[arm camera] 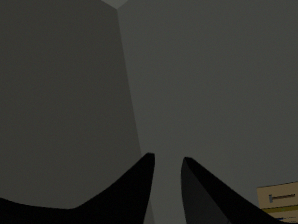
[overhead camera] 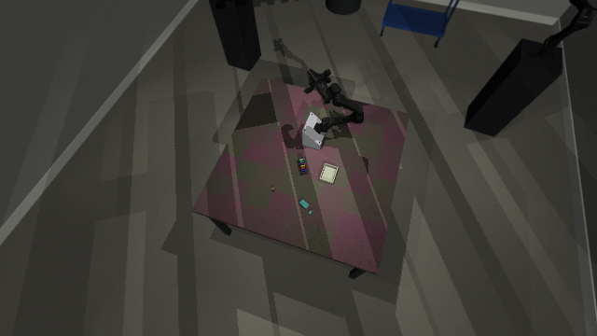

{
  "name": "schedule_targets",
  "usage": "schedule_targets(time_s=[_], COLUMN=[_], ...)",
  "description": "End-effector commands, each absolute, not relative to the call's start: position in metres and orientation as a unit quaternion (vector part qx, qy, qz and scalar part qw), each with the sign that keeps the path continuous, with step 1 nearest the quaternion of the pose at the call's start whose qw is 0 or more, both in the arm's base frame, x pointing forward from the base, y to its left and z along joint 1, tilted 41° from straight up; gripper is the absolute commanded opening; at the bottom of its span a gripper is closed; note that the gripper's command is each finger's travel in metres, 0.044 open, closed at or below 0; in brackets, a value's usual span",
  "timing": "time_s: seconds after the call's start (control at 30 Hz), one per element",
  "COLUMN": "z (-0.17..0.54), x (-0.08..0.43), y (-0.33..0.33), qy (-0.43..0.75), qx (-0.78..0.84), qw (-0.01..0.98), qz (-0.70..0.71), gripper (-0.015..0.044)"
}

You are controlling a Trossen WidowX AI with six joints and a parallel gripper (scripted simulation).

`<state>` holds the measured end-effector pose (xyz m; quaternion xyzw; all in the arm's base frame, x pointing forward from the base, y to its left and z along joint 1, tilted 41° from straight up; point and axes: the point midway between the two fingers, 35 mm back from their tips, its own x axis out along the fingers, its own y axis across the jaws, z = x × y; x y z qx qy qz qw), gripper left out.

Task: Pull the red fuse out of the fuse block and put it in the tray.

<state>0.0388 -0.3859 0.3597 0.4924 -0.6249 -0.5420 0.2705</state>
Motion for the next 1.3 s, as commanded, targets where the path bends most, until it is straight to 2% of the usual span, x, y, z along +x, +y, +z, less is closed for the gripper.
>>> schedule_targets(time_s=[0.0,0.3,0.67,0.97,1.27], z=[0.317,0.219,0.107,0.036,-0.003], x=[0.09,0.211,0.315,0.344,0.322], y=[-0.394,-0.367,-0.256,-0.126,0.01], qy=[-0.5,-0.175,0.215,0.498,0.701], qx=[0.542,0.613,0.619,0.575,0.519], qw=[0.325,0.454,0.551,0.555,0.478], qz=[-0.592,-0.623,-0.517,-0.337,-0.106], gripper=[0.0065,0.0065,0.0065,0.0065,0.0065])
